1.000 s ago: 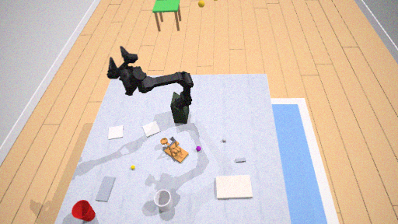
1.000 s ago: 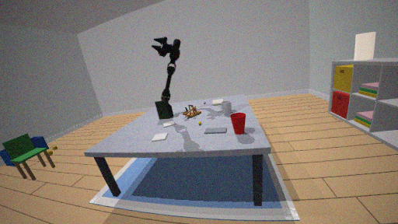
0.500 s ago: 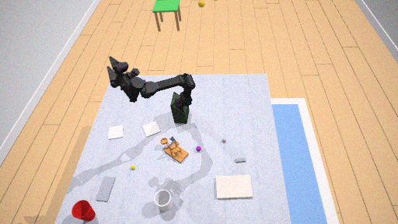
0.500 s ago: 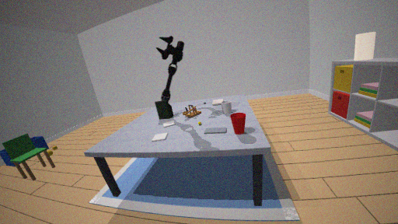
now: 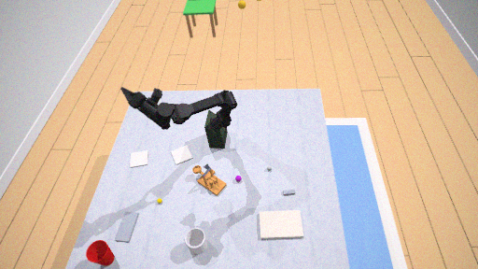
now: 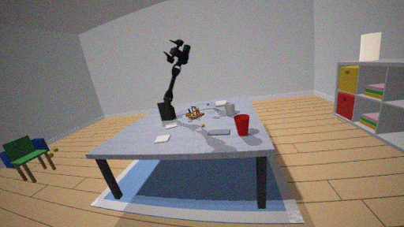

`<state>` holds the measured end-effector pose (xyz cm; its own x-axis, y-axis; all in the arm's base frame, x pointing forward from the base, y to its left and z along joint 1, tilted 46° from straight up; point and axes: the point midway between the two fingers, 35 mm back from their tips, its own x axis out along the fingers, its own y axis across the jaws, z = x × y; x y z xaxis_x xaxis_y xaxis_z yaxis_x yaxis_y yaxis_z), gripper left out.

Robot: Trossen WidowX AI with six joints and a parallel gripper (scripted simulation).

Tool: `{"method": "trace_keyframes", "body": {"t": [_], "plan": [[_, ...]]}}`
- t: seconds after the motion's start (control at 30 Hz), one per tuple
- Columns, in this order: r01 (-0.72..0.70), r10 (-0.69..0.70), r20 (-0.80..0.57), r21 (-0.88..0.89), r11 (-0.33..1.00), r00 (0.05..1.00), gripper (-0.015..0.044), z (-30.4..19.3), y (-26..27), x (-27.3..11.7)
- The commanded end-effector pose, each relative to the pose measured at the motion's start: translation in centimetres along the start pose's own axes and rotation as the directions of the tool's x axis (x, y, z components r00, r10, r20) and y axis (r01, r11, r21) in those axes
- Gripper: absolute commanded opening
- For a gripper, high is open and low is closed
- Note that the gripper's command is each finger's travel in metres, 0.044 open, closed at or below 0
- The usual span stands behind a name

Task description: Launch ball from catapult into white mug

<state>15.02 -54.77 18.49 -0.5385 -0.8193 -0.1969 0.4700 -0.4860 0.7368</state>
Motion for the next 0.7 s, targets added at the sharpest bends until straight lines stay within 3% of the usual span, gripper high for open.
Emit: {"method": "trace_keyframes", "body": {"t": [0.0, 0.67], "plan": [[-0.024, 0.012, -0.086, -0.139, 0.99, 0.996, 0.044, -1.6, -0.1, -1.0], [-0.276, -0.019, -0.432, -0.609, 0.744, 0.902, 0.044, -8.4, -2.3, -6.4]]}}
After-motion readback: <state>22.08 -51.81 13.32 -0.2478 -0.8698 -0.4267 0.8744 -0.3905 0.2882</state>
